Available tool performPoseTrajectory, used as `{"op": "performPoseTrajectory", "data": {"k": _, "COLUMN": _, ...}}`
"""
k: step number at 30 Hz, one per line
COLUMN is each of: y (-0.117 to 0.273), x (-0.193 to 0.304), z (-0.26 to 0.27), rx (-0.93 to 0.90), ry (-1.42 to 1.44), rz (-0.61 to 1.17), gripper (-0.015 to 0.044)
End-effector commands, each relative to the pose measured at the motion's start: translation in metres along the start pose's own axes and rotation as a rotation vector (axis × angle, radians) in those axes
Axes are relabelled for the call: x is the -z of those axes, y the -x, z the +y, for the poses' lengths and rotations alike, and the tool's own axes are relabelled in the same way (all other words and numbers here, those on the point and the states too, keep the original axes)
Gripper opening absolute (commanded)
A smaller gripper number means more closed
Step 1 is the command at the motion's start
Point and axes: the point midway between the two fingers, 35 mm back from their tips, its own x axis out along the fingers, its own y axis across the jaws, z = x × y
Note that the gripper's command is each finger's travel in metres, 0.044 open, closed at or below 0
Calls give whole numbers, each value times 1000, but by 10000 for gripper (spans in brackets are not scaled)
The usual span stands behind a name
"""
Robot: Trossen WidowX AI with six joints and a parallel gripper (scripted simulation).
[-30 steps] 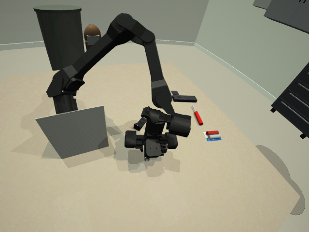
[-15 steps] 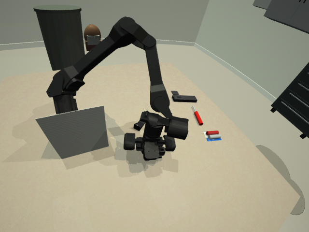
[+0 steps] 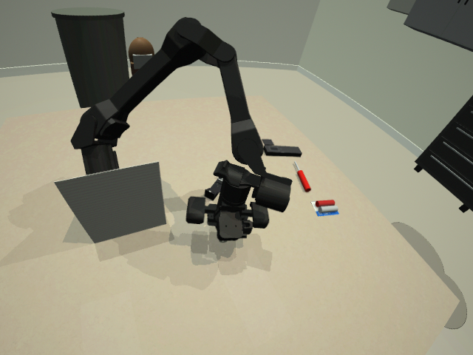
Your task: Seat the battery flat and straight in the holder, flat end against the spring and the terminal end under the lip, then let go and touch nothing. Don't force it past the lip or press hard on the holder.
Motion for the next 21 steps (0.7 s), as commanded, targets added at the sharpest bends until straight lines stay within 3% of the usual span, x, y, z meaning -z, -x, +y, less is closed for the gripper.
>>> {"op": "performPoseTrajectory", "data": {"k": 1, "y": 25, "x": 0, "z": 5, "rx": -22, "ry": 15, "rz": -6, "gripper": 65}}
{"op": "performPoseTrajectory", "data": {"k": 6, "y": 28, "x": 12, "z": 7, "rx": -23, "ry": -21, "rz": -9, "gripper": 65}}
{"op": "performPoseTrajectory", "data": {"k": 21, "y": 48, "x": 131, "z": -4, "rx": -35, "ry": -377, "rz": -10, "gripper": 65}}
